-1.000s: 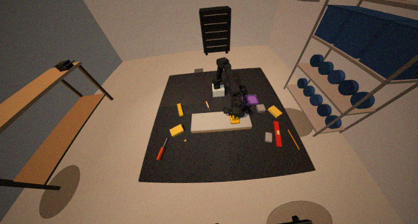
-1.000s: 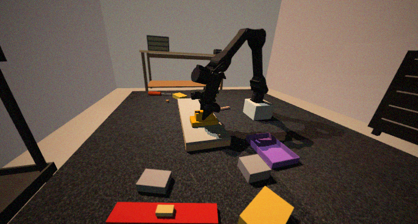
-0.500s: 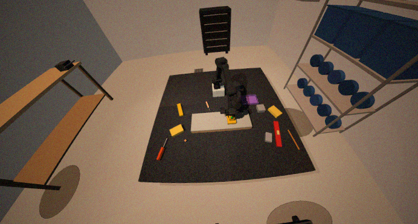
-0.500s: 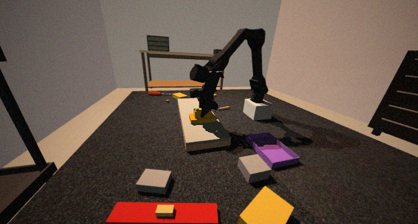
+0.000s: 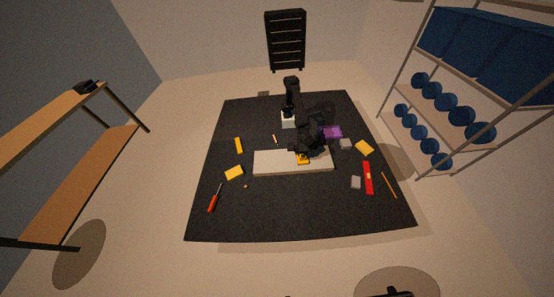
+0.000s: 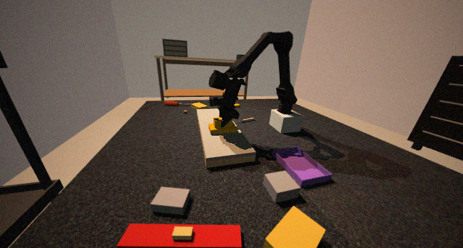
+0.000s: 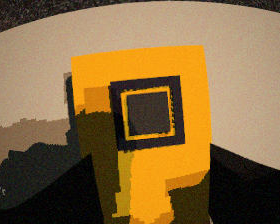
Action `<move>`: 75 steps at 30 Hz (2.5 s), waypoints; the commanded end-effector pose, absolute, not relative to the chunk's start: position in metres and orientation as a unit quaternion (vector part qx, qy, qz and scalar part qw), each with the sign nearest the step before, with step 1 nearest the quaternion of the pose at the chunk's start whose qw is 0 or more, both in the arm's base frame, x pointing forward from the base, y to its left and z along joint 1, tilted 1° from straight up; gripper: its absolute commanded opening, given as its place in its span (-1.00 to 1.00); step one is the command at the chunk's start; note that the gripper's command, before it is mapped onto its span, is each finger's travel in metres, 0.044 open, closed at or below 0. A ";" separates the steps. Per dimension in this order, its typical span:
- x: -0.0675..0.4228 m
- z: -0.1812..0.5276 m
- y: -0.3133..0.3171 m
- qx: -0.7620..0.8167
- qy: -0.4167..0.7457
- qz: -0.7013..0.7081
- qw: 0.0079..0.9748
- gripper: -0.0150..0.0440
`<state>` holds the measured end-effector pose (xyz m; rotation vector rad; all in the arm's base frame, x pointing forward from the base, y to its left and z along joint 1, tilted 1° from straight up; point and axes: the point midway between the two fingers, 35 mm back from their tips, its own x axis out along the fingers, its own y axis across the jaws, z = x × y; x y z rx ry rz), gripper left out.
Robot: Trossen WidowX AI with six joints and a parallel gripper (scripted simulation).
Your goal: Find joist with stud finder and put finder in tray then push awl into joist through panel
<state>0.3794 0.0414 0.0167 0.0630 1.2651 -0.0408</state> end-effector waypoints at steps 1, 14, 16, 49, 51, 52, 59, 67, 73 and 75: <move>0.378 0.016 0.032 0.026 0.592 -0.021 0.805 -0.49; 0.376 0.015 0.008 0.025 0.592 -0.022 0.805 -0.49; 0.376 0.015 0.004 0.025 0.592 -0.022 0.805 -0.49; 0.372 0.014 -0.057 0.023 0.592 -0.024 0.805 -0.49; 0.372 0.014 -0.061 0.022 0.592 -0.024 0.805 -0.49; 0.371 0.014 -0.063 0.022 0.592 -0.024 0.805 -0.49; 0.370 0.014 -0.076 0.022 0.592 -0.025 0.805 -0.49; 0.369 0.014 -0.090 0.021 0.592 -0.025 0.805 -0.49; 0.369 0.014 -0.101 0.021 0.592 -0.026 0.805 -0.49; 0.368 0.014 -0.105 0.021 0.592 -0.026 0.805 -0.49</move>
